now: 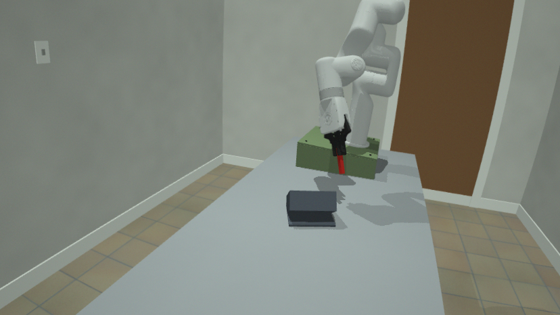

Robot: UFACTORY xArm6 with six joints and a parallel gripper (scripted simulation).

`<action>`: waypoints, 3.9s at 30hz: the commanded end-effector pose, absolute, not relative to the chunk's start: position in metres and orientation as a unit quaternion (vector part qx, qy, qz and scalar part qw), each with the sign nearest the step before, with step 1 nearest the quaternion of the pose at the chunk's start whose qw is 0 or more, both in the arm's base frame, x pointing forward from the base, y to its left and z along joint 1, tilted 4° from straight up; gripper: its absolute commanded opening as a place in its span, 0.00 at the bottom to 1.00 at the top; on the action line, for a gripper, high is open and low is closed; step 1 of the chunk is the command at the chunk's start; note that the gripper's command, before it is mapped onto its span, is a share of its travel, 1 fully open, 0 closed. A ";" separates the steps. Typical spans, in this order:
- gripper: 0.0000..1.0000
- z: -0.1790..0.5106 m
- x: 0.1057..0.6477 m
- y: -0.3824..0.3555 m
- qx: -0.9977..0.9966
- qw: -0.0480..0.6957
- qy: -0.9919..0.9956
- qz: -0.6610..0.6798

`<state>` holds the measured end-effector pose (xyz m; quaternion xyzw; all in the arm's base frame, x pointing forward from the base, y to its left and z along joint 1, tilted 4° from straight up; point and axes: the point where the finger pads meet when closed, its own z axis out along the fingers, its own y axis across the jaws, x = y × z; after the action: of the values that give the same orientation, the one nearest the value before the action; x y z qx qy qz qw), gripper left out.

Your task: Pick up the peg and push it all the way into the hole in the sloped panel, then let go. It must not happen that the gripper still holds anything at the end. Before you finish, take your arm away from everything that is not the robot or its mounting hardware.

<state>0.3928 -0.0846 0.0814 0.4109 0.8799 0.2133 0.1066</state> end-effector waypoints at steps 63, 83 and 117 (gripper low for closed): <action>0.00 0.066 0.412 -0.171 0.601 0.168 0.737 0.258; 0.00 0.049 0.423 -0.168 0.601 0.168 0.737 0.258; 0.00 0.028 0.437 -0.163 0.601 0.168 0.737 0.258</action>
<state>0.4344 -0.1629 0.0295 0.6017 0.7374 0.2579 0.1668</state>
